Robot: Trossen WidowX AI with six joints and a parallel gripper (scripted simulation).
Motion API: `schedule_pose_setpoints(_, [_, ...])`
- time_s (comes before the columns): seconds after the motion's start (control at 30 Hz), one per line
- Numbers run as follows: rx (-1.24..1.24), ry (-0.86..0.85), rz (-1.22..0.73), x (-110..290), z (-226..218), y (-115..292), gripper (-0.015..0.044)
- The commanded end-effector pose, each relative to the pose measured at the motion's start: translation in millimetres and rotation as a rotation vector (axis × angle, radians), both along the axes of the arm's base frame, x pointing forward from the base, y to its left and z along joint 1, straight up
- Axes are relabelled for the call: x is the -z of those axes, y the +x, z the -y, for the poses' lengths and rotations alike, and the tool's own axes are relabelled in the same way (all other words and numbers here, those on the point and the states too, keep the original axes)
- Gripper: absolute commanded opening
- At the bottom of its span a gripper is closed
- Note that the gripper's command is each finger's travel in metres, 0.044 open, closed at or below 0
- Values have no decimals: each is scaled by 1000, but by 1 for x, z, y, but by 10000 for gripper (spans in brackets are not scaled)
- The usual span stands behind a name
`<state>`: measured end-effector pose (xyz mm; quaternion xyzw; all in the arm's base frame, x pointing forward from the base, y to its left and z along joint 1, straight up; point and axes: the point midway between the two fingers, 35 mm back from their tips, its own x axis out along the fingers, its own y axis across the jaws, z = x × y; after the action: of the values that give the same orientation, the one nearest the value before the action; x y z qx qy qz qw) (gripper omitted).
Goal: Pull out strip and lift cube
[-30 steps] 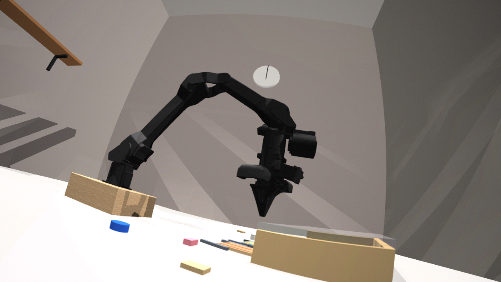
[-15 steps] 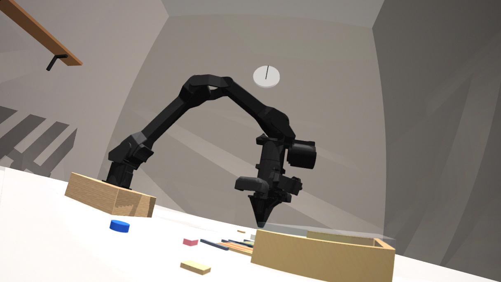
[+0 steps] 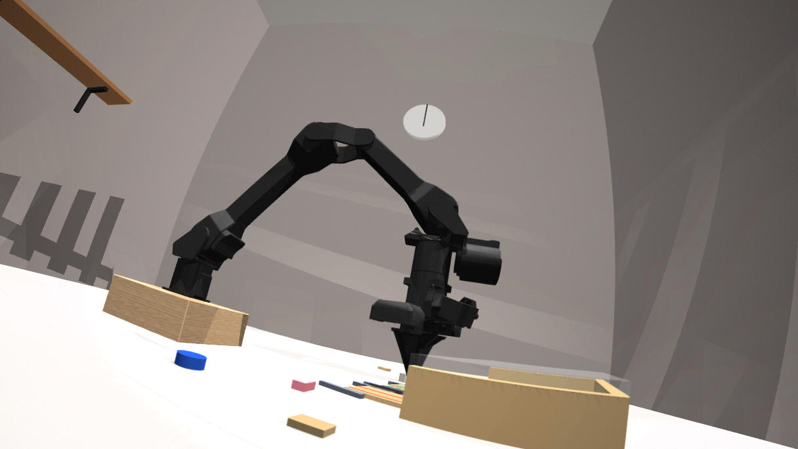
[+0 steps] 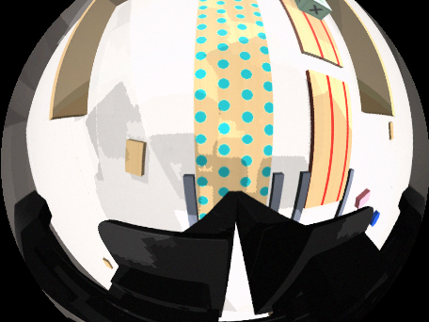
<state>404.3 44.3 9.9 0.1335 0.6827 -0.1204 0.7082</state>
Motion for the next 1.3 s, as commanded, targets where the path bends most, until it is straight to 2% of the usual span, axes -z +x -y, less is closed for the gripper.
schedule_pose_setpoints(0.0, [5, -5, -3, 7, 0, -1, 0])
schedule_pose_setpoints(1.27, [5, -5, -3, 17, -1, -2, 0])
